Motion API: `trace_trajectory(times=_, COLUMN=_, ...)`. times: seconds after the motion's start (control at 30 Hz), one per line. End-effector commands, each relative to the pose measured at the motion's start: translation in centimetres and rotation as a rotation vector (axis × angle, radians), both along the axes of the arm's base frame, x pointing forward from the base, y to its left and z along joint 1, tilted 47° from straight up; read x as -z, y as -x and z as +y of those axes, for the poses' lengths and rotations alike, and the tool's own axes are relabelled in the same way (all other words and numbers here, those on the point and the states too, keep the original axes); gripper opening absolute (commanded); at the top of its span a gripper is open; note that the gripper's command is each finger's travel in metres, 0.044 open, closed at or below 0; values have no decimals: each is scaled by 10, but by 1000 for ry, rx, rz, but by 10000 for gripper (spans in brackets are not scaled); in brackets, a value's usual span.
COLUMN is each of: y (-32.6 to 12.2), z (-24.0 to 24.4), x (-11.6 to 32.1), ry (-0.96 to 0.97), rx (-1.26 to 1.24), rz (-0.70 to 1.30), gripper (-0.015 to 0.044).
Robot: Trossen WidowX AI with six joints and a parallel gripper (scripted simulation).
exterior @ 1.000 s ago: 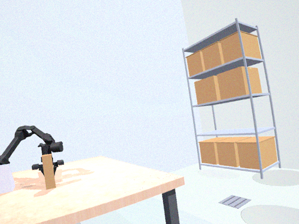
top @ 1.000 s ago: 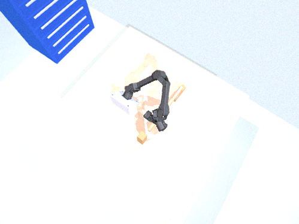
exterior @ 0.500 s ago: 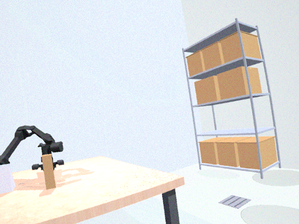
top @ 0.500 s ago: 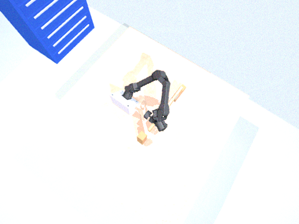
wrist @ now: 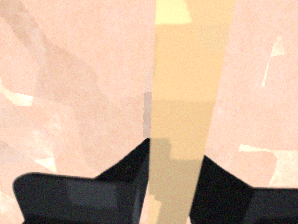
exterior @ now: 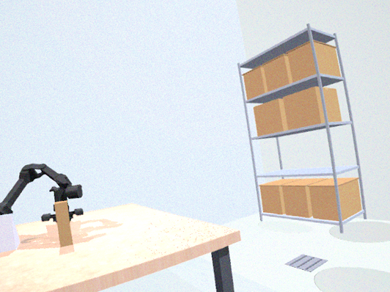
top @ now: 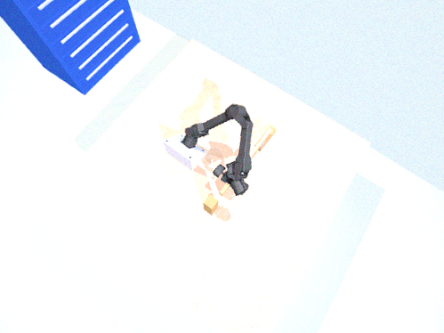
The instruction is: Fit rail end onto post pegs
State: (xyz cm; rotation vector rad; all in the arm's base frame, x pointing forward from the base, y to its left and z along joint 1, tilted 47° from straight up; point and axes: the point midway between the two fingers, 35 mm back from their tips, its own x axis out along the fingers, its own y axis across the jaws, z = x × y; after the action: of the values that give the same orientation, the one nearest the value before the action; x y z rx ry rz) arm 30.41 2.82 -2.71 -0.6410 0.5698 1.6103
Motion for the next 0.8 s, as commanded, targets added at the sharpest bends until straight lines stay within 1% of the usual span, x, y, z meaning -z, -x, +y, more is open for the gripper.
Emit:
trace_trajectory(times=0.0, y=-1, z=-3, x=-2, ry=-2, rx=3, rz=-4, gripper=0)
trace_trajectory(times=0.77, y=-4, z=-11, x=-10, ry=-2, rx=3, rz=-4, gripper=0)
